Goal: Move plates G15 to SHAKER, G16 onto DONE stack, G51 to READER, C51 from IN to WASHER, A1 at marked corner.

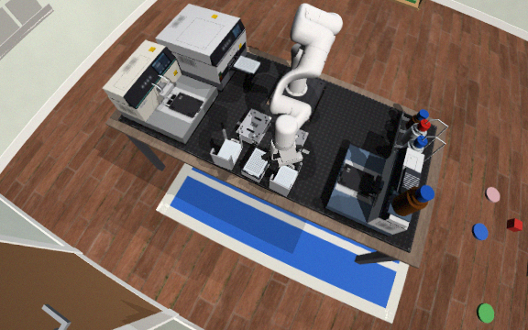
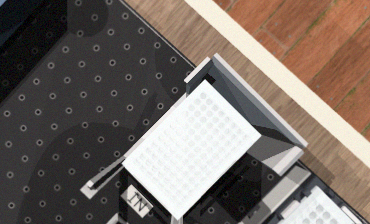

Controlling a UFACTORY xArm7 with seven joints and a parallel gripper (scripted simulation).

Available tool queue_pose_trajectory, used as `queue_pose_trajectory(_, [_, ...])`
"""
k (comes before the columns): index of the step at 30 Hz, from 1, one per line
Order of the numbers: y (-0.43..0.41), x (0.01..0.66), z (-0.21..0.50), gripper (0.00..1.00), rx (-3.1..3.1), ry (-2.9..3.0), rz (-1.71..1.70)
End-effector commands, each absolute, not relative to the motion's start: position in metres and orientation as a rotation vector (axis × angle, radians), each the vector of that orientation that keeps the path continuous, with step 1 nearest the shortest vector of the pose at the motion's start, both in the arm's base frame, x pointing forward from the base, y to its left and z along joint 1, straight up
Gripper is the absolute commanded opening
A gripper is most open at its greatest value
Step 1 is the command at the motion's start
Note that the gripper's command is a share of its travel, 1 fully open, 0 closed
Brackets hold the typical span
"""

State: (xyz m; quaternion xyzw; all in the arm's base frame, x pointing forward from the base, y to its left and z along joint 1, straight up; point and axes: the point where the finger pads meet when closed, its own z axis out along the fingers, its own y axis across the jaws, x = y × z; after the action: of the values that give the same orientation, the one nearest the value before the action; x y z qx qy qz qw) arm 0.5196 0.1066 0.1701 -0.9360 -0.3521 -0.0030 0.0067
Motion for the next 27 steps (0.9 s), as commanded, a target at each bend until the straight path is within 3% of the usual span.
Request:
queue_pose_trajectory(1, [0.118,0.522,0.172,1.0,-3.027,-0.831,-0.014])
queue_pose_trajectory(21, [0.142,0.524,0.172,1.0,-3.135,0.105,-0.012])
queue_pose_trajectory(27, [0.142,0.524,0.172,1.0,-3.134,0.108,-0.012])
